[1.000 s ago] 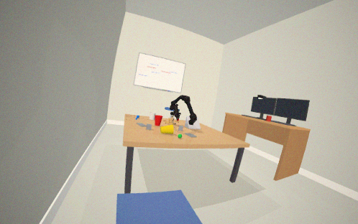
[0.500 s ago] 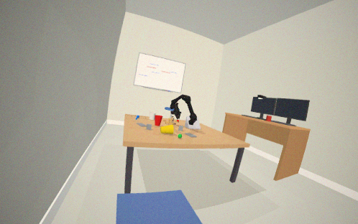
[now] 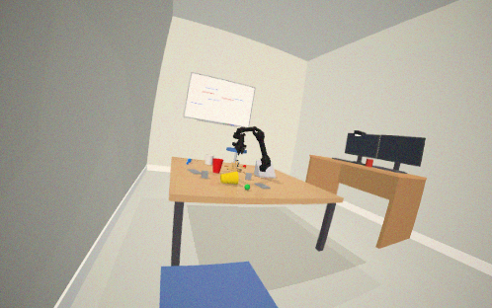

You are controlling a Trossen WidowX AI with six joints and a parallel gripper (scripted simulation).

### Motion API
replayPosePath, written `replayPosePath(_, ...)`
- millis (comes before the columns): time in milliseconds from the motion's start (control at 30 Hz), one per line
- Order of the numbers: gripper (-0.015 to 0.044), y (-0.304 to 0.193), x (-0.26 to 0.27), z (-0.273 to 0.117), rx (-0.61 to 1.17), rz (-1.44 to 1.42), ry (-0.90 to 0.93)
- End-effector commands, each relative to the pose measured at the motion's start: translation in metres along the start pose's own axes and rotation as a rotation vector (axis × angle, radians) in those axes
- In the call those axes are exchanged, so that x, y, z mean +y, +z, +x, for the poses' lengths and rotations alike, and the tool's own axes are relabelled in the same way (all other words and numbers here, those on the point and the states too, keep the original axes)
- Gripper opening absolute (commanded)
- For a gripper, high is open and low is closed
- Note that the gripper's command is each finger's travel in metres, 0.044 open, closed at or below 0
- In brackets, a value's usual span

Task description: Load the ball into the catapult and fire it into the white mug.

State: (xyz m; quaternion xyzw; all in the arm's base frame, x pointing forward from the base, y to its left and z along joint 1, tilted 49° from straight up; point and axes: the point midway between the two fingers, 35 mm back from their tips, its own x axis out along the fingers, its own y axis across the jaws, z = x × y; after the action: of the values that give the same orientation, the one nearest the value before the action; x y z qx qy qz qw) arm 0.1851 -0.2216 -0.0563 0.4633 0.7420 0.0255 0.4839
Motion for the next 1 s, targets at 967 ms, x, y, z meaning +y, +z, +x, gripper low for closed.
replayPosePath(967,0.0440,0.226,-0.017,-0.115,-0.788,-0.126,-0.040)
